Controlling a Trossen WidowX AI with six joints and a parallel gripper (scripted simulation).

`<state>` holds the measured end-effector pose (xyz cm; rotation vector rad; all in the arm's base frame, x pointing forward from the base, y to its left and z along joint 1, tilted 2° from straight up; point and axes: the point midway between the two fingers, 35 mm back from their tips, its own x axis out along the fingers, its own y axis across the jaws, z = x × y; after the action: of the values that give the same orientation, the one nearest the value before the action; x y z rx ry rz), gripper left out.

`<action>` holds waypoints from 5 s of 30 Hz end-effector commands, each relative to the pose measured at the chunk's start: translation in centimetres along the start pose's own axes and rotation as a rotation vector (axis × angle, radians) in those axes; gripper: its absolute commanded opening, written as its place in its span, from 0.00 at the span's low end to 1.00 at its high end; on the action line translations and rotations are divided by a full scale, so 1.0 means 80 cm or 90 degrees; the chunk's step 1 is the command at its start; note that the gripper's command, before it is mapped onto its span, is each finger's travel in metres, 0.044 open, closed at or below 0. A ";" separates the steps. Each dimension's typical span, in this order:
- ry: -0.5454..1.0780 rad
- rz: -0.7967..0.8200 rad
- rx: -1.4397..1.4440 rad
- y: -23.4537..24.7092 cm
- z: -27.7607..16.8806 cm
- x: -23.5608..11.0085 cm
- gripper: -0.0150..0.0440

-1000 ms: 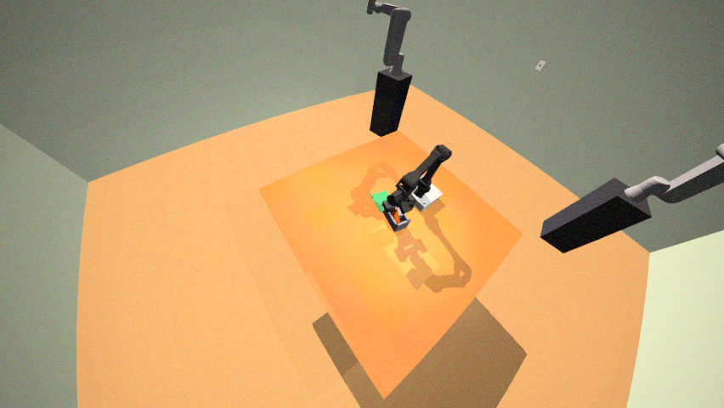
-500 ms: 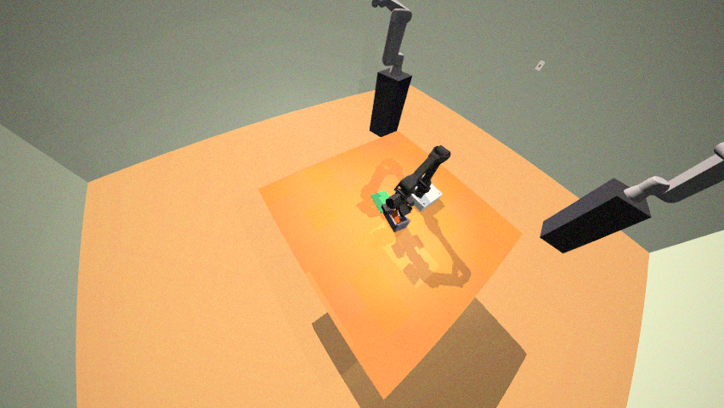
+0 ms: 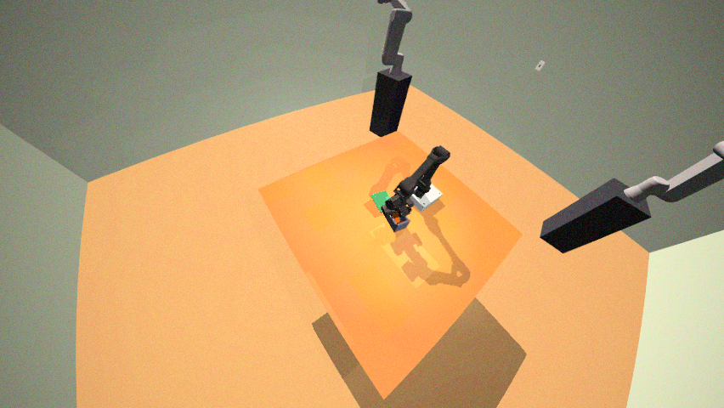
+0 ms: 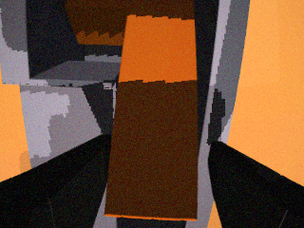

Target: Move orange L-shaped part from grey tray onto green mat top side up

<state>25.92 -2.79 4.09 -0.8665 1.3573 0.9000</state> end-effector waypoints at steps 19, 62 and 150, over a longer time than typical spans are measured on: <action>0.000 -0.001 0.000 0.000 0.000 -0.003 0.25; 0.002 0.000 -0.001 0.001 0.000 -0.085 0.25; 0.010 0.001 -0.001 0.018 -0.209 -0.071 0.25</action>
<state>17.68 -17.58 9.84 -0.8732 1.3678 0.8898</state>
